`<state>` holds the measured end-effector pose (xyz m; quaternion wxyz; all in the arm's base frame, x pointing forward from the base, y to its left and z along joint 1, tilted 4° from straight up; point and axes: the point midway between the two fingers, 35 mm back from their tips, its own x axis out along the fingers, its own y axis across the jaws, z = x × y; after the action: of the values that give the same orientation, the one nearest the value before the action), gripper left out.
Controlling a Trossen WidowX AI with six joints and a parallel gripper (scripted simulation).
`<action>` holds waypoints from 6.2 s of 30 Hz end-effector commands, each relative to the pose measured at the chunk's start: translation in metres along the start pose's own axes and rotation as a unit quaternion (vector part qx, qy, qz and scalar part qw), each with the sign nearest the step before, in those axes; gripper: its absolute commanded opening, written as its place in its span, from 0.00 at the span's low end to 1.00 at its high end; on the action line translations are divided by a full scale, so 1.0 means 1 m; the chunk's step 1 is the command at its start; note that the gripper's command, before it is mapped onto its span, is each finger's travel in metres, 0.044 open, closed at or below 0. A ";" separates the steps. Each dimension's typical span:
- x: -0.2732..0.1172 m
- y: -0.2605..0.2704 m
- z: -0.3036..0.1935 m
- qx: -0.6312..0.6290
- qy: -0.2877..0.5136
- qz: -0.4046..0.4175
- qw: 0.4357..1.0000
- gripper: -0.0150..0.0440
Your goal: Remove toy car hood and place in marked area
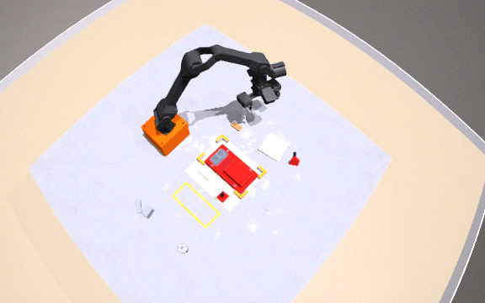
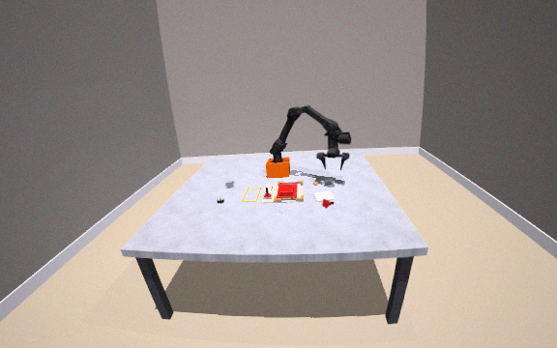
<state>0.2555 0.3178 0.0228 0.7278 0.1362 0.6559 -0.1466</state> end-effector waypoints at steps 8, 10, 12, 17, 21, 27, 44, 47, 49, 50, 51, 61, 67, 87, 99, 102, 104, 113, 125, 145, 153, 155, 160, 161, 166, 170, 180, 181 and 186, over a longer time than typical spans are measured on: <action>0.008 -0.108 0.138 -0.078 0.035 -0.022 0.996 1.00; 0.008 -0.131 0.156 -0.090 0.041 -0.021 0.995 1.00; 0.008 -0.156 0.172 -0.103 0.047 -0.020 0.993 1.00; 0.008 -0.216 0.201 -0.131 0.058 -0.015 0.990 1.00; 0.008 -0.223 0.204 -0.133 0.059 -0.014 0.989 1.00; 0.008 -0.223 0.204 -0.133 0.059 -0.014 0.989 1.00; 0.022 -0.224 0.203 -0.133 0.059 -0.014 0.989 1.00; 0.025 -0.224 0.203 -0.133 0.059 -0.014 0.989 1.00; 0.027 -0.224 0.203 -0.133 0.059 -0.014 0.989 1.00; 0.028 -0.225 0.203 -0.133 0.059 -0.014 0.989 1.00; 0.029 -0.225 0.203 -0.133 0.059 -0.014 0.989 1.00; 0.038 -0.225 0.202 -0.133 0.059 -0.014 0.989 1.00; 0.043 -0.226 0.201 -0.133 0.059 -0.014 0.989 1.00; 0.060 -0.228 0.198 -0.133 0.059 -0.014 0.989 1.00; 0.061 -0.228 0.198 -0.133 0.059 -0.014 0.989 1.00; 0.063 -0.228 0.198 -0.133 0.059 -0.014 0.989 1.00; 0.064 -0.228 0.198 -0.133 0.059 -0.014 0.989 1.00; 0.068 -0.228 0.197 -0.133 0.059 -0.014 0.989 1.00; 0.074 -0.228 0.197 -0.133 0.059 -0.014 0.989 1.00; 0.078 -0.228 0.198 -0.130 0.055 -0.015 0.990 0.87; 0.078 -0.228 0.198 -0.130 0.055 -0.015 0.990 0.74; 0.078 -0.228 0.198 -0.130 0.055 -0.015 0.990 0.72; 0.076 -0.228 0.199 -0.130 0.055 -0.015 0.990 0.50; 0.075 -0.228 0.199 -0.130 0.055 -0.015 0.990 0.45; 0.072 -0.228 0.199 -0.130 0.055 -0.015 0.990 0.25; 0.070 -0.227 0.200 -0.130 0.055 -0.015 0.990 0.25; 0.063 -0.227 0.200 -0.130 0.055 -0.015 0.990 0.25; 0.062 -0.227 0.200 -0.130 0.055 -0.015 0.990 0.25; 0.059 -0.227 0.201 -0.130 0.055 -0.015 0.990 0.25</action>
<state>0.3548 0.0283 -0.0202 0.6989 0.0379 0.7114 -0.0629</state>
